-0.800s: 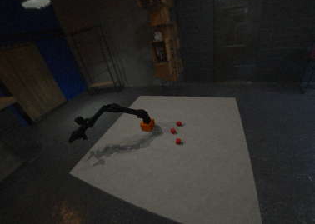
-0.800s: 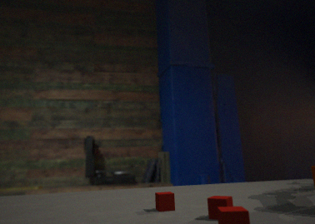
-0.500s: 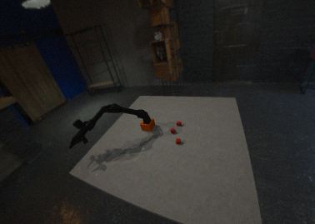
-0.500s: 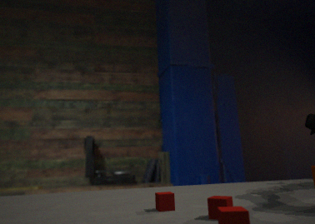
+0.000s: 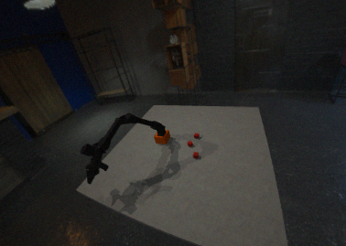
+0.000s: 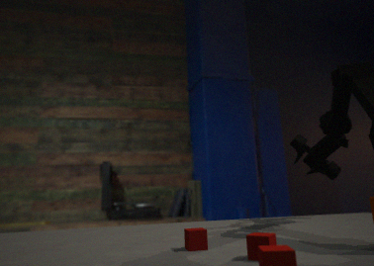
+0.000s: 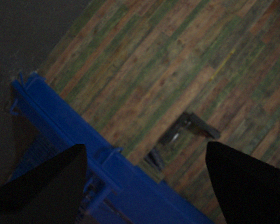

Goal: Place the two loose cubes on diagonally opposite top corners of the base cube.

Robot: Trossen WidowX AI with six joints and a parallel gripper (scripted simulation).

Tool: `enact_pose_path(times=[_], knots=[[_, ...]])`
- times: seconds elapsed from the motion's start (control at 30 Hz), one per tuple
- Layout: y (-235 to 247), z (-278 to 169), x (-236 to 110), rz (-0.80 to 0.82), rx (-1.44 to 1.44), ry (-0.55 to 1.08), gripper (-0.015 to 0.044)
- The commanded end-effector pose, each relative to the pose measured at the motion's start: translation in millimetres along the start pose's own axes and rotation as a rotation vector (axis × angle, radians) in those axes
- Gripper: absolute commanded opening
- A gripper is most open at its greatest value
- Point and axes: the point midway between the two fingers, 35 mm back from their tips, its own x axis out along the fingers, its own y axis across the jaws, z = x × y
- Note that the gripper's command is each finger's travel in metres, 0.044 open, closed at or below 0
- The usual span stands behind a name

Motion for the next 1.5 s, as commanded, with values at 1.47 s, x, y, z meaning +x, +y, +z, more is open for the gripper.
enact_pose_path(times=[1.47], knots=[[-244.4,538.3,-206.7,0.636,0.302,-0.816,0.0265]])
